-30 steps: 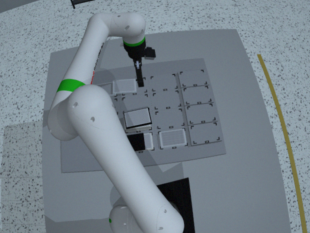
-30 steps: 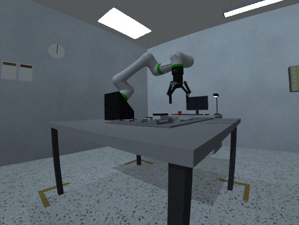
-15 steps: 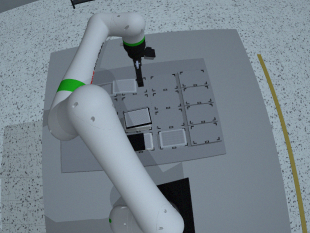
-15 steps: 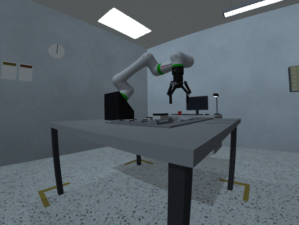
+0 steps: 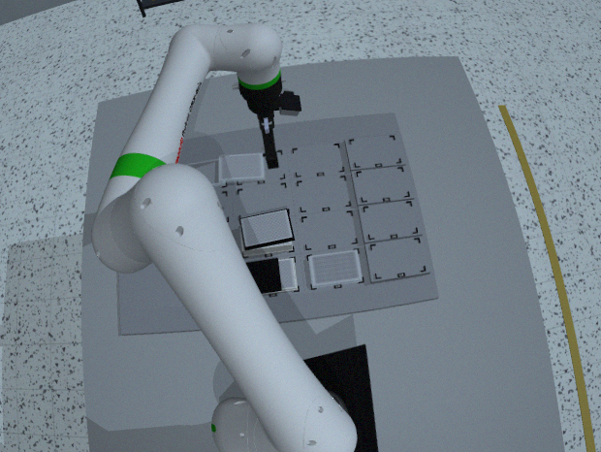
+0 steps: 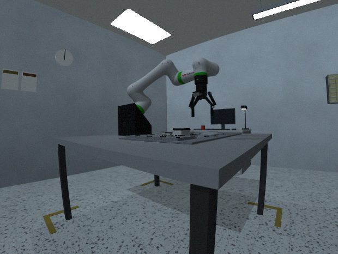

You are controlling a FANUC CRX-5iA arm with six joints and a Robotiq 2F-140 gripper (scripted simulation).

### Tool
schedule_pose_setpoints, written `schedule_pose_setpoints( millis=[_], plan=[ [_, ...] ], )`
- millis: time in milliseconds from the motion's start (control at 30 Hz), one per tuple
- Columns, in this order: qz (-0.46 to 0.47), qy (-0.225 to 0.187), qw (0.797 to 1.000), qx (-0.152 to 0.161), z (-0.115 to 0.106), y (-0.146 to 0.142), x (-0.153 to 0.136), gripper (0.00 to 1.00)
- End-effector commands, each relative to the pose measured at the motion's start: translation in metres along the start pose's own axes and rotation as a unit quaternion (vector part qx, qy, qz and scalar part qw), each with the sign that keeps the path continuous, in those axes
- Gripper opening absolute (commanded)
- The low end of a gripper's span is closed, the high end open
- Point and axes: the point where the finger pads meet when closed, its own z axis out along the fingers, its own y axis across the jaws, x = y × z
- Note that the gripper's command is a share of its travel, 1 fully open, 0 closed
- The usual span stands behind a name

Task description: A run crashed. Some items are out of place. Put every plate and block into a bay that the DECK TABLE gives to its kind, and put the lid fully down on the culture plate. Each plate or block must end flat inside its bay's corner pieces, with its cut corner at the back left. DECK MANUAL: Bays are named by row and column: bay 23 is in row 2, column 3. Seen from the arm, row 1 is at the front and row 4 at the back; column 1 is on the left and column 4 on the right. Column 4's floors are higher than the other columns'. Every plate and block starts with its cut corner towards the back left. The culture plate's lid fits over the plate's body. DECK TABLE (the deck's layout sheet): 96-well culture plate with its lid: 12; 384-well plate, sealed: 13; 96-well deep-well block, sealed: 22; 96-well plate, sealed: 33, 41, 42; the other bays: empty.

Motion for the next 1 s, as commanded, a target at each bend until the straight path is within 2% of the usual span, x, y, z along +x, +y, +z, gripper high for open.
schedule_pose_setpoints(
  millis=[0,400,967],
  plan=[
    [0.000,0.000,1.000,0.001,-0.001,-0.001,0.000,1.00],
    [0.000,0.000,1.000,0.001,-0.001,-0.001,0.000,1.00],
    [0.000,0.000,1.000,0.001,-0.001,-0.001,-0.060,1.00]
  ],
)
